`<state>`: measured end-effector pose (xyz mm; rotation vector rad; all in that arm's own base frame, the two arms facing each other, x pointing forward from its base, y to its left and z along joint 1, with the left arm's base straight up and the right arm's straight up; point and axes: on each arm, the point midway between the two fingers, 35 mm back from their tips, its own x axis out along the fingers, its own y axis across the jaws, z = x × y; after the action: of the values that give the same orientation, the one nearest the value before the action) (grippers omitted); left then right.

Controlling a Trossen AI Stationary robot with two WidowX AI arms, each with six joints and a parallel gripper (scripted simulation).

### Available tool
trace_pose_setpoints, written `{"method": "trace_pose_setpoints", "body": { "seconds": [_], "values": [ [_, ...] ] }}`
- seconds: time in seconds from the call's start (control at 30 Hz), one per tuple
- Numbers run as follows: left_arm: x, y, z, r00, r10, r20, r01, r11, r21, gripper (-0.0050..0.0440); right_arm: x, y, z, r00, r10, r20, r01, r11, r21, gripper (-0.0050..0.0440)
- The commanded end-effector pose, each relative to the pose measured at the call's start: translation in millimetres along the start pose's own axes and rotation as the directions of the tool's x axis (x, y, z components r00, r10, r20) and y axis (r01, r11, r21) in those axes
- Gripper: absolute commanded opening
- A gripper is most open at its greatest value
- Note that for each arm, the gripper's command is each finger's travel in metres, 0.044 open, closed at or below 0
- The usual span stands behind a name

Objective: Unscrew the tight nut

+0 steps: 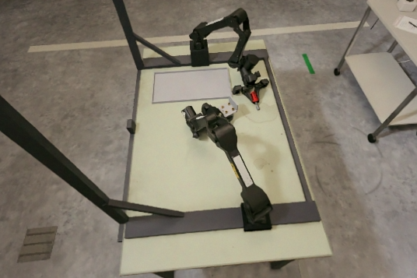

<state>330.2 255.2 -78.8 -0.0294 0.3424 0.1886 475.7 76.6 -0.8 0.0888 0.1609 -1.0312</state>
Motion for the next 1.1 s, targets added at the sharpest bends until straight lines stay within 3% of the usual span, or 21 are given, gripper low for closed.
{"method": "trace_pose_setpoints", "body": {
  "seconds": [0.0, 1.07],
  "values": [
    [1.8, -1.5, -4.7, 1.000, -0.001, -0.013, 0.001, 1.000, -0.006, 0.0130, -2.5, 5.1, 22.9, 1.000, 0.007, 0.005, -0.007, 0.999, 0.051, 0.0245],
    [1.5, -2.7, -8.6, 1.000, -0.002, -0.025, 0.002, 1.000, -0.015, 0.0130, -2.5, 5.1, 22.9, 1.000, 0.007, 0.005, -0.007, 0.999, 0.051, 0.0245]
  ]
}}
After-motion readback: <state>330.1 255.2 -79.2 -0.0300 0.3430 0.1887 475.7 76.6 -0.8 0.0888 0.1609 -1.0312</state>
